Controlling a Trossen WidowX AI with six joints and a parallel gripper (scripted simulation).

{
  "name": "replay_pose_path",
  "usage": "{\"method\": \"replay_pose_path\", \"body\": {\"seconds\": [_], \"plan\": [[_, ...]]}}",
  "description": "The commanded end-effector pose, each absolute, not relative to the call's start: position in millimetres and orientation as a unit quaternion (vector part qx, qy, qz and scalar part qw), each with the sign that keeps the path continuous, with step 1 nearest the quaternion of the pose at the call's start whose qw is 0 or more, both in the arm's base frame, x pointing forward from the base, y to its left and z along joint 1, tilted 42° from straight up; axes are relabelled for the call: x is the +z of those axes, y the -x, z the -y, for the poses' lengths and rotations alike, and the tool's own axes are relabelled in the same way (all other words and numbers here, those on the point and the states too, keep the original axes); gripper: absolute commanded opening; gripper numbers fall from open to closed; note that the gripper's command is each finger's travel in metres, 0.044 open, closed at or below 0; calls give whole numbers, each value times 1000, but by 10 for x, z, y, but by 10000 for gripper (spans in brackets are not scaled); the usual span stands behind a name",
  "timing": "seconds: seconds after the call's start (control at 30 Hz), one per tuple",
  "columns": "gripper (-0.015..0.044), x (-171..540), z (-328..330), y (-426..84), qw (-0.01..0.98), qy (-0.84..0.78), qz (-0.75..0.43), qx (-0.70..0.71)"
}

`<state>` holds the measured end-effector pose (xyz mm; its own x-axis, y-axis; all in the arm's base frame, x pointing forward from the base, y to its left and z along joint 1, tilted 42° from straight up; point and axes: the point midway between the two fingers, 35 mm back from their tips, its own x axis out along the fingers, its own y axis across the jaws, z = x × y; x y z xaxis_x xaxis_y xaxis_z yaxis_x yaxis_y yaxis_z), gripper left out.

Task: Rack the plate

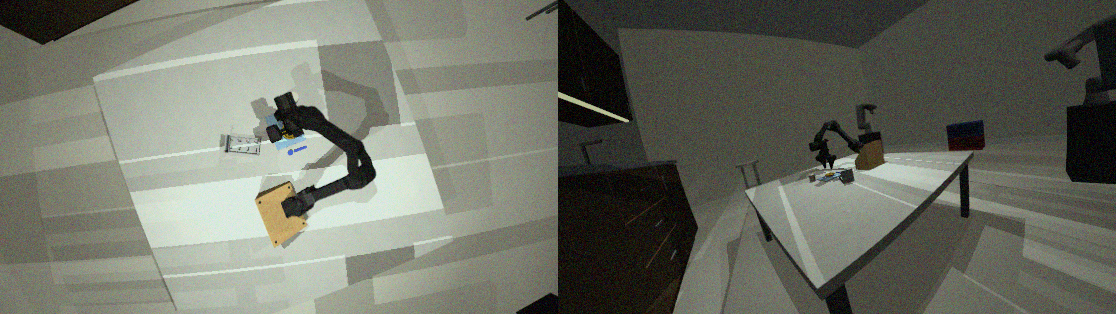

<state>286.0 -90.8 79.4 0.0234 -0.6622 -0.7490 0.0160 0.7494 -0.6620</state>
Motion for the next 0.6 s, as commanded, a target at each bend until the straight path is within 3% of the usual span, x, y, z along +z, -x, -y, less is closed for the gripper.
{"method": "replay_pose_path", "body": {"seconds": [0.0, 0.57], "plan": [[400, 733, 952, -2854, 668, 252, -654, -252], [400, 528, 1137, -2862, 668, 252, -653, -252]]}}
